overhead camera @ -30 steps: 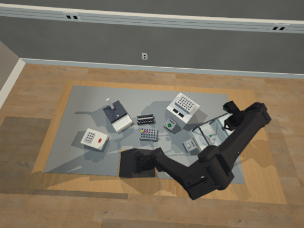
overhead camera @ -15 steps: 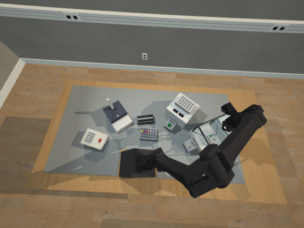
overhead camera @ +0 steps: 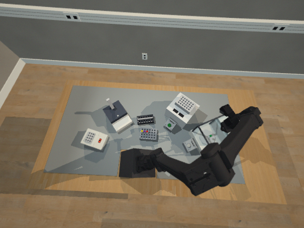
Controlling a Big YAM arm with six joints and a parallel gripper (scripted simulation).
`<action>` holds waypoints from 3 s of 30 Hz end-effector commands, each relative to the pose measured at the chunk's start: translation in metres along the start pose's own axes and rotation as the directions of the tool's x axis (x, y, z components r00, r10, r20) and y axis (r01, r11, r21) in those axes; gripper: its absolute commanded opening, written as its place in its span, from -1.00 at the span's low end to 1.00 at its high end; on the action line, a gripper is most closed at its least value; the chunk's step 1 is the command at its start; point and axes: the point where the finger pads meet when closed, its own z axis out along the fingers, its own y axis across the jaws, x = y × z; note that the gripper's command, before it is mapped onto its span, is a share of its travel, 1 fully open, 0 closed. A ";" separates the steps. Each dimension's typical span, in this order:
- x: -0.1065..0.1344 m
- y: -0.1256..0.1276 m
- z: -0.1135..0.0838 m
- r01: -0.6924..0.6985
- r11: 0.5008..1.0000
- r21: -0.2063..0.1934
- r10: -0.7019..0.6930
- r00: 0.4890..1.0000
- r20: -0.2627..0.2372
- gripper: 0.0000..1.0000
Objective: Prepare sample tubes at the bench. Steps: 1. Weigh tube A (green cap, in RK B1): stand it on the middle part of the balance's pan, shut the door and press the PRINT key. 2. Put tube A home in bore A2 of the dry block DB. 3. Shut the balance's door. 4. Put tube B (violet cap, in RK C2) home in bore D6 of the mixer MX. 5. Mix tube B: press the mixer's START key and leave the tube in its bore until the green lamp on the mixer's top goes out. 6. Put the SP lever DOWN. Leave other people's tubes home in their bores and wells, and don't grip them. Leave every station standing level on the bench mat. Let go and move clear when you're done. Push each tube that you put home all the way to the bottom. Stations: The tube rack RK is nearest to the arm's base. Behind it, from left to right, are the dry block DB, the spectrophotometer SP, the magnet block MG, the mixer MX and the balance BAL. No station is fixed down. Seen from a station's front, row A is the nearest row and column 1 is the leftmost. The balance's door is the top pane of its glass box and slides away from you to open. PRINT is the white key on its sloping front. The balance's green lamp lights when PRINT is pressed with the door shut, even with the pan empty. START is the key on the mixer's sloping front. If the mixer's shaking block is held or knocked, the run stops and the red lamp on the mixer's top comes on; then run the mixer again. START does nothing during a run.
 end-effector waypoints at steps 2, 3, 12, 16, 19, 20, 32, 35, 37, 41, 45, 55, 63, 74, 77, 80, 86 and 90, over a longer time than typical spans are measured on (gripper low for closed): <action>0.005 -0.020 -0.016 -0.018 0.998 0.066 0.017 1.000 0.008 -0.40; 0.006 -0.020 -0.021 -0.021 0.997 0.076 0.020 1.000 0.010 -0.40; 0.002 -0.014 -0.011 -0.012 0.999 0.044 0.012 1.000 0.006 -0.88; 0.002 -0.014 -0.011 -0.012 0.999 0.044 0.012 1.000 0.006 -0.88; 0.002 -0.014 -0.011 -0.012 0.999 0.044 0.012 1.000 0.006 -0.88; 0.002 -0.014 -0.011 -0.012 0.999 0.044 0.012 1.000 0.006 -0.88; 0.002 -0.002 -0.010 -0.011 0.999 0.048 0.011 1.000 0.008 -0.88; 0.000 0.001 -0.010 -0.011 0.999 0.047 0.010 1.000 0.008 -0.88; 0.000 0.003 -0.010 -0.012 0.999 0.048 0.012 1.000 0.008 -0.88; -0.001 0.005 -0.007 -0.013 0.999 0.040 0.012 1.000 0.007 -0.88; -0.001 0.010 -0.010 -0.014 0.999 0.045 0.014 1.000 0.008 -0.88; -0.001 0.018 -0.010 -0.015 0.999 0.048 0.015 1.000 0.008 -0.88; -0.001 0.026 -0.009 -0.014 0.999 0.046 0.014 1.000 0.008 -0.88; -0.002 0.035 -0.001 -0.008 1.000 0.027 0.008 1.000 0.004 -0.88; -0.001 0.037 -0.009 -0.015 0.999 0.048 0.015 1.000 0.009 -0.88; -0.001 0.041 -0.009 -0.014 0.999 0.045 0.013 1.000 0.008 -0.88; -0.001 0.046 -0.008 -0.015 0.999 0.046 0.014 1.000 0.008 -0.88; -0.001 0.048 -0.008 -0.015 0.999 0.046 0.014 1.000 0.008 -0.88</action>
